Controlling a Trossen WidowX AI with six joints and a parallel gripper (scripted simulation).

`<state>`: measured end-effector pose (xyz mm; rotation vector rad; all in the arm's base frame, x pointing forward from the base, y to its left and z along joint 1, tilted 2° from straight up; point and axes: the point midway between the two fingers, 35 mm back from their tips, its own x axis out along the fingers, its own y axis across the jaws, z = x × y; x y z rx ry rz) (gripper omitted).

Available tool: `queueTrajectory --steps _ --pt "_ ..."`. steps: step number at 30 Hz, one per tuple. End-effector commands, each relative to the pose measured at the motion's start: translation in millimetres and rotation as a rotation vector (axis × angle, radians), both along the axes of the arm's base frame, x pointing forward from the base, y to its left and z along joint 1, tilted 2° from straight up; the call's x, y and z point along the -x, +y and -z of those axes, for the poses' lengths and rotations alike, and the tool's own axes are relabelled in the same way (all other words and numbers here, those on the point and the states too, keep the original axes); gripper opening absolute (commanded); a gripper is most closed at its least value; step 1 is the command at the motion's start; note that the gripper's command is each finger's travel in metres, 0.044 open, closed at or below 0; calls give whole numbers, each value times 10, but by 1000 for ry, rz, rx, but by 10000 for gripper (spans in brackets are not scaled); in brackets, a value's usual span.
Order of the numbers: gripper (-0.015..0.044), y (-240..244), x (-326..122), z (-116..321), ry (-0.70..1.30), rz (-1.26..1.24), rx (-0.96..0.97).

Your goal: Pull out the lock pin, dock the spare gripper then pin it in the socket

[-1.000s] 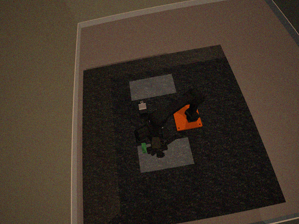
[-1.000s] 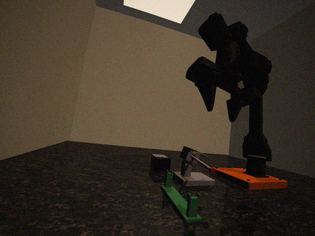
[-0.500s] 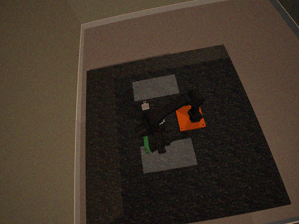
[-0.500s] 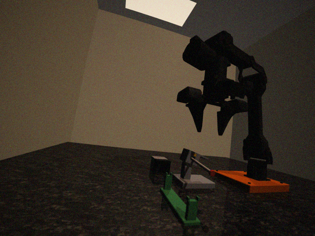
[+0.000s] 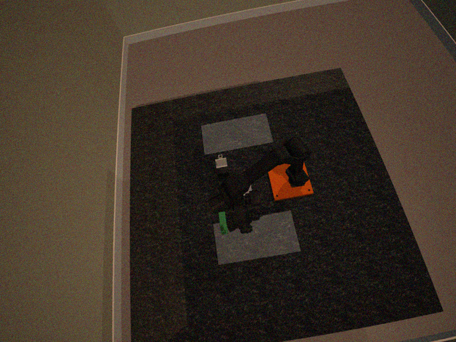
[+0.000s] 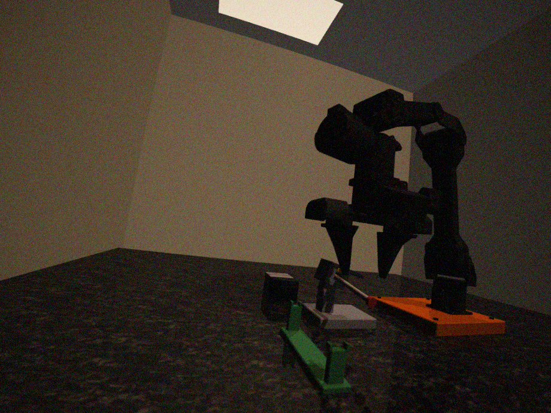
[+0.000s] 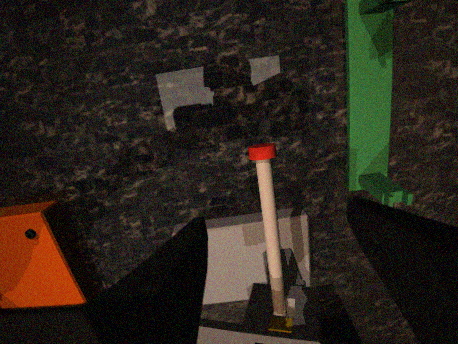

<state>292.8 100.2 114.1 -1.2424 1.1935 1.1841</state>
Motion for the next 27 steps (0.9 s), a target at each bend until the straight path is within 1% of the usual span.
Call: queueTrajectory --steps 1,27 --pt "300 -14 2 91 4 -4 8" --pt "300 -23 -16 515 4 -4 8"
